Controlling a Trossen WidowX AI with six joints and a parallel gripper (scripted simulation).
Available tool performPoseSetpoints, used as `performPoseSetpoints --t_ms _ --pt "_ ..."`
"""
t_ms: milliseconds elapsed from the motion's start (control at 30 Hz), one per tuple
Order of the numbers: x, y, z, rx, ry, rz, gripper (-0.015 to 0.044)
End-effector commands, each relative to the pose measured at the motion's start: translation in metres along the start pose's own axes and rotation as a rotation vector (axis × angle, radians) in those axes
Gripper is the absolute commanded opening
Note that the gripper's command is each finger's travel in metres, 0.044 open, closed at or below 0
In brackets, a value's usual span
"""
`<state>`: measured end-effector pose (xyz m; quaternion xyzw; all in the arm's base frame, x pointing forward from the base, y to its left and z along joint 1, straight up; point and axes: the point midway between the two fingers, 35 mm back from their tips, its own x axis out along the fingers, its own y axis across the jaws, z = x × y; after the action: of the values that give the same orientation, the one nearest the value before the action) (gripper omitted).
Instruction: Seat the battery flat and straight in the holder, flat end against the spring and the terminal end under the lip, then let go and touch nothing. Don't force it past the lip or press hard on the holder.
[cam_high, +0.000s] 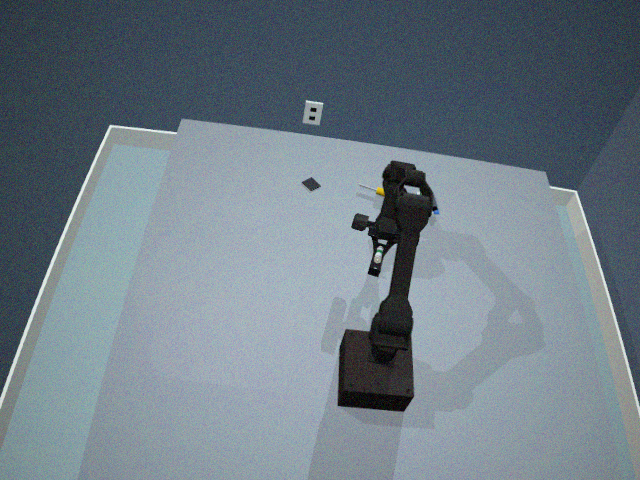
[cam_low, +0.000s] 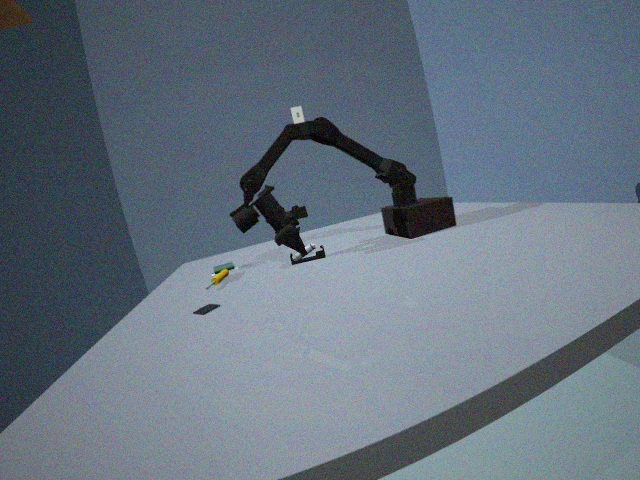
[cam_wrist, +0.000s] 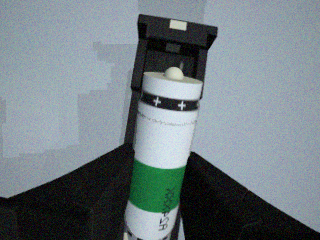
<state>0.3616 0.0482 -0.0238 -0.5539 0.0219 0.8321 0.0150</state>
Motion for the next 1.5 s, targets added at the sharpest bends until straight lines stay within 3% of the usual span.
performPoseSetpoints --t_ms 0,1467 --pt "0.0008 -0.0003 -0.0049 0.001 0.039 0.003 0.0063" --pt "0.0084 -0.0008 -0.0009 0.006 0.213 0.005 0.0063"
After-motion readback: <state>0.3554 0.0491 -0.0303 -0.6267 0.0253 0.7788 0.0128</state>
